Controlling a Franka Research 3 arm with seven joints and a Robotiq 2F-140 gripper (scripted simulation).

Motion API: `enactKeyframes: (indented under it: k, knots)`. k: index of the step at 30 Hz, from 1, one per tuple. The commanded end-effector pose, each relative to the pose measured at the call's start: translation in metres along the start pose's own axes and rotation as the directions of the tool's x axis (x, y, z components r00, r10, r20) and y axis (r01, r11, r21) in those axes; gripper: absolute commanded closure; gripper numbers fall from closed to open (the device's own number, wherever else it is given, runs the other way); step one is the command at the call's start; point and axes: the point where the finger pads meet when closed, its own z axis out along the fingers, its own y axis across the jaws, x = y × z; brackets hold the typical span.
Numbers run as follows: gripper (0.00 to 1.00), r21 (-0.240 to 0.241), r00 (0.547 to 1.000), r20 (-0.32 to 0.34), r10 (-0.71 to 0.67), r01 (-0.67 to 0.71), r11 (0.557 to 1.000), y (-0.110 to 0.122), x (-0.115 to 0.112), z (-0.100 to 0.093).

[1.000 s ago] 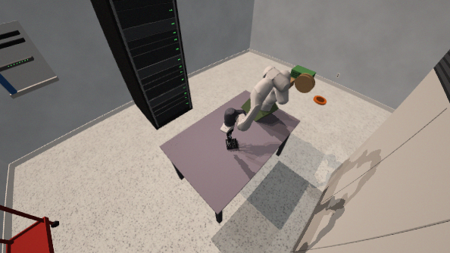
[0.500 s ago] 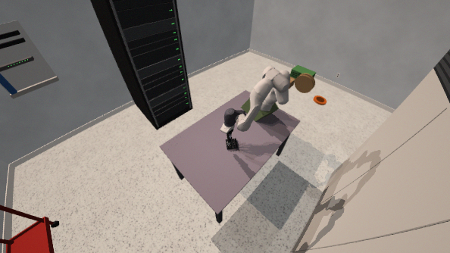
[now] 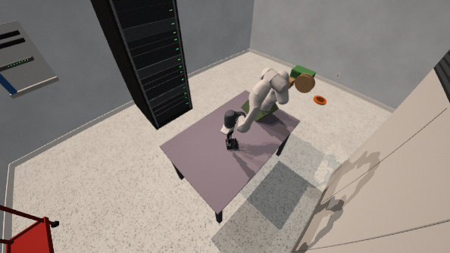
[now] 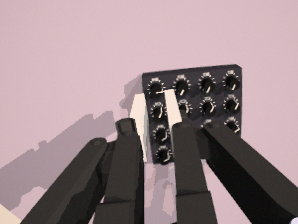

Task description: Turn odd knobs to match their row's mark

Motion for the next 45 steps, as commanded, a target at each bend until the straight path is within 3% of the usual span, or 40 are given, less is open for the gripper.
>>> enactKeyframes:
  k: [1,20,45]
  knots:
    - [0.88,-0.002,1.0,-0.009,-0.006,0.006,1.0,0.0,0.003,0.004]
    - [0.88,-0.002,1.0,-0.009,-0.006,0.006,1.0,0.001,0.003,0.021]
    - [0.88,-0.002,1.0,-0.009,-0.006,0.006,1.0,0.001,0.003,0.023]
